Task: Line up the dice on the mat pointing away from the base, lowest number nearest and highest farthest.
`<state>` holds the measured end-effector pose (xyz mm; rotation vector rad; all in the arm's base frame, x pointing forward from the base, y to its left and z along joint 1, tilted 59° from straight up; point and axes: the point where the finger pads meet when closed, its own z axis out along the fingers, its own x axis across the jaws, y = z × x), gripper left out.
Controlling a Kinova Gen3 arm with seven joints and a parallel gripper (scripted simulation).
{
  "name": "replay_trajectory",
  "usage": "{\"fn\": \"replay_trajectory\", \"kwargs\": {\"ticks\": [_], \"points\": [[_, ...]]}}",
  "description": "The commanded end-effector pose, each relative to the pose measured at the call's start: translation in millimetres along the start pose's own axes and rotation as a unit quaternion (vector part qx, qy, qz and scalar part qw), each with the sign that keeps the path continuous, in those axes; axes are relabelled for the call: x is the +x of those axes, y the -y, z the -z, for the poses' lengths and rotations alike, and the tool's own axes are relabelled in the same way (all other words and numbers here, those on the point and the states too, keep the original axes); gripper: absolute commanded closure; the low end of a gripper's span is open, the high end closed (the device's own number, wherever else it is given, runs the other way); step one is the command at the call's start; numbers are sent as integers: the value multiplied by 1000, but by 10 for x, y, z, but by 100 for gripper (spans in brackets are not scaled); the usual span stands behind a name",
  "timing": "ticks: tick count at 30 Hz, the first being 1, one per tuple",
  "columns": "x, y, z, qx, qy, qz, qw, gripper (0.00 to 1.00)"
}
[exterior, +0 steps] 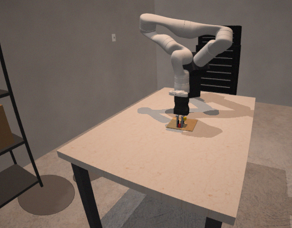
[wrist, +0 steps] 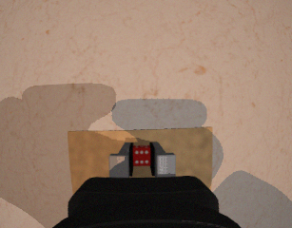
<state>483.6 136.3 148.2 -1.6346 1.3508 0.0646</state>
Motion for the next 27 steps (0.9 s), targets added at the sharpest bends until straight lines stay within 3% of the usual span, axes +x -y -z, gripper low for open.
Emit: {"fn": "replay_trajectory", "kwargs": {"ticks": [1,14,15,19,20,22,23,27], "points": [[3,4,5,1,0,0,1000,66],[3,4,5,1,0,0,1000,66],[3,4,5,1,0,0,1000,60],[3,4,5,1,0,0,1000,60],[3,4,5,1,0,0,1000,54],[3,4,5,1,0,0,1000,54],[3,4,5,1,0,0,1000,48],[3,4,5,1,0,0,1000,42]]}}
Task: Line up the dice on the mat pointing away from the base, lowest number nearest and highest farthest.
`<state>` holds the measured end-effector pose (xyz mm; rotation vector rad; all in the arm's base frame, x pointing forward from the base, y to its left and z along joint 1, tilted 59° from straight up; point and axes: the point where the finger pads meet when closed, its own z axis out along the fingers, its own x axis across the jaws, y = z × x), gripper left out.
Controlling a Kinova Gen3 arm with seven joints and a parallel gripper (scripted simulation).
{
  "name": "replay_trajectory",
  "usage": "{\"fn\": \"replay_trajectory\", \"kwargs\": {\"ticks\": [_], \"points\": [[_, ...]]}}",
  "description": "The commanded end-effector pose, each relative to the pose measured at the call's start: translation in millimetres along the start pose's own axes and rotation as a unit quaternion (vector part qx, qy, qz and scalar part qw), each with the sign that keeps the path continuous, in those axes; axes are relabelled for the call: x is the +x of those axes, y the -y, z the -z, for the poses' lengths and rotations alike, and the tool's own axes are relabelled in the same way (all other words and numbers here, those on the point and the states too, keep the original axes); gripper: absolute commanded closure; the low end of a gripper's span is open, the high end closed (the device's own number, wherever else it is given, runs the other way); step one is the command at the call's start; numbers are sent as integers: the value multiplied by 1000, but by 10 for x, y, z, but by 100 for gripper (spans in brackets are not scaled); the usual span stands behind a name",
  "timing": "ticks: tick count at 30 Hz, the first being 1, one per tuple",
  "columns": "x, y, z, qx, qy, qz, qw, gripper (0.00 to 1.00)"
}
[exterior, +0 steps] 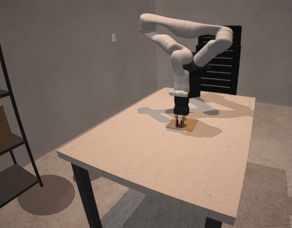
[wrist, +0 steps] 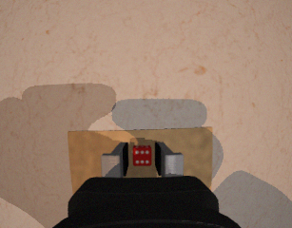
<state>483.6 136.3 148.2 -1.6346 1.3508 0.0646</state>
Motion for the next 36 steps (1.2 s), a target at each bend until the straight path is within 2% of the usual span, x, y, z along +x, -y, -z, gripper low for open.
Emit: {"fn": "replay_trajectory", "kwargs": {"ticks": [1,2,18,24,26,36], "points": [[3,4,5,1,0,0,1000,42],[3,4,5,1,0,0,1000,36],[3,4,44,1,0,0,1000,36],[3,4,226,1,0,0,1000,36],[3,4,226,1,0,0,1000,36],[2,4,678,1,0,0,1000,36]]}}
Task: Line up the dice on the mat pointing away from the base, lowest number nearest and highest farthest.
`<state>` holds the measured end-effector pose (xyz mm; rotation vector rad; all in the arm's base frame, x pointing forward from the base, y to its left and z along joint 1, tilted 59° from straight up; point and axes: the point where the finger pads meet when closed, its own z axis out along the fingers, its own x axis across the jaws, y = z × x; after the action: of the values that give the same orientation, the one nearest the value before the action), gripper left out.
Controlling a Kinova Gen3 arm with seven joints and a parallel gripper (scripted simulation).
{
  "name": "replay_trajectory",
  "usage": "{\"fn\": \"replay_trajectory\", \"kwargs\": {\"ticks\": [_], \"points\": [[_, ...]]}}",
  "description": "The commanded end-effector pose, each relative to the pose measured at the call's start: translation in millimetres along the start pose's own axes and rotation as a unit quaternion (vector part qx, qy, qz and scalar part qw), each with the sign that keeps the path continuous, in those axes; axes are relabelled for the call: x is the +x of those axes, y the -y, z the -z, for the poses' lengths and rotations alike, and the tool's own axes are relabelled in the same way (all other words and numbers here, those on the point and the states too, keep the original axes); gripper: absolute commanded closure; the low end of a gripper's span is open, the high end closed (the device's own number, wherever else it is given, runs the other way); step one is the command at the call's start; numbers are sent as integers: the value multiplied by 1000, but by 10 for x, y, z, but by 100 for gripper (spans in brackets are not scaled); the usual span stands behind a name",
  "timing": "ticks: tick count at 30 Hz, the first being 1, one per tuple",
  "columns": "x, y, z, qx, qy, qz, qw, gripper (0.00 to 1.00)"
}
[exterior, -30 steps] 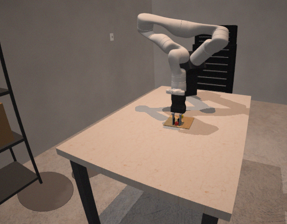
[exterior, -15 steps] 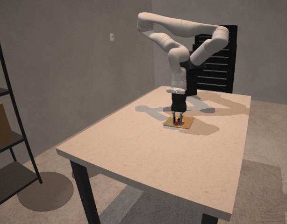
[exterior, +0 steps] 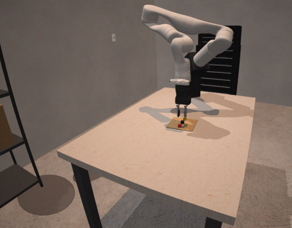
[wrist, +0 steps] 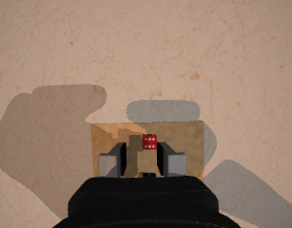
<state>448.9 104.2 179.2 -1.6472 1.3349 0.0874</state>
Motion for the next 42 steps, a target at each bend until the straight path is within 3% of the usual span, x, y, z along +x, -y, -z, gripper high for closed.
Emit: {"fn": "replay_trajectory", "kwargs": {"ticks": [1,5,15,16,42], "points": [[79,44,161,9,-10,-3,1000,36],[77,42,280,9,-10,-3,1000,36],[76,41,349,9,-10,-3,1000,36],[76,41,349,9,-10,-3,1000,0],[76,41,369,9,-10,-3,1000,0]]}}
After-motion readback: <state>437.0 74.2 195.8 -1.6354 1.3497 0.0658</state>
